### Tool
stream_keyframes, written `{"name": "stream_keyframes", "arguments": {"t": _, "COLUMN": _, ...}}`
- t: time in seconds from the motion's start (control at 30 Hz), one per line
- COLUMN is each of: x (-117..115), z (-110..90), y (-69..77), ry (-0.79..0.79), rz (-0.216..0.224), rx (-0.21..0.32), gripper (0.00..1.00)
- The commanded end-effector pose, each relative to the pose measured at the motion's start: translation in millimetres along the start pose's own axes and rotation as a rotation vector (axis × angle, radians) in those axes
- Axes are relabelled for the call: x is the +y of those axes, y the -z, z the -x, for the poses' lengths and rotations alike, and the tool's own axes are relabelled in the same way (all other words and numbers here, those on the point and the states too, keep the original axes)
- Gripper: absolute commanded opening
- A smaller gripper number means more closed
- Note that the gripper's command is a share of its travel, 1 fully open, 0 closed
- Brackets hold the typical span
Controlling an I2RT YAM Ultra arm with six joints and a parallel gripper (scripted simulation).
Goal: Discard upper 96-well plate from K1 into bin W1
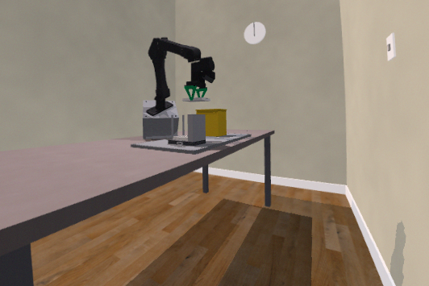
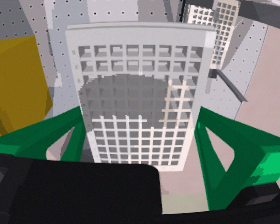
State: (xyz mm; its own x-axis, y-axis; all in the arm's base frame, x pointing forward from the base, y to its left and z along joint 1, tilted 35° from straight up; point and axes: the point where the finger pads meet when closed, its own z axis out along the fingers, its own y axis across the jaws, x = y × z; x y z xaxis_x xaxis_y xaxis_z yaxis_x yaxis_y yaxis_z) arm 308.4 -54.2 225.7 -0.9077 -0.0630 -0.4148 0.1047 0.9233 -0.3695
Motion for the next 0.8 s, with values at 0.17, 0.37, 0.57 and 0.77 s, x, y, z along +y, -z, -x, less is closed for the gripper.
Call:
{"name": "stream_keyframes", "arguments": {"t": 0.17, "x": 21.4, "z": -1.0, "y": 8.4, "ry": -0.033, "rz": -0.008, "rx": -0.034, "gripper": 0.0}}
{"name": "stream_keyframes", "arguments": {"t": 0.37, "x": 34.4, "z": -4.0, "y": 8.0, "ry": -0.033, "rz": -0.008, "rx": -0.034, "gripper": 0.0}}
{"name": "stream_keyframes", "arguments": {"t": 0.57, "x": 54.1, "z": -8.4, "y": 7.7, "ry": -0.033, "rz": -0.007, "rx": -0.034, "gripper": 0.0}}
{"name": "stream_keyframes", "arguments": {"t": 0.77, "x": 73.8, "z": -12.8, "y": 7.3, "ry": -0.033, "rz": -0.007, "rx": -0.033, "gripper": 0.0}}
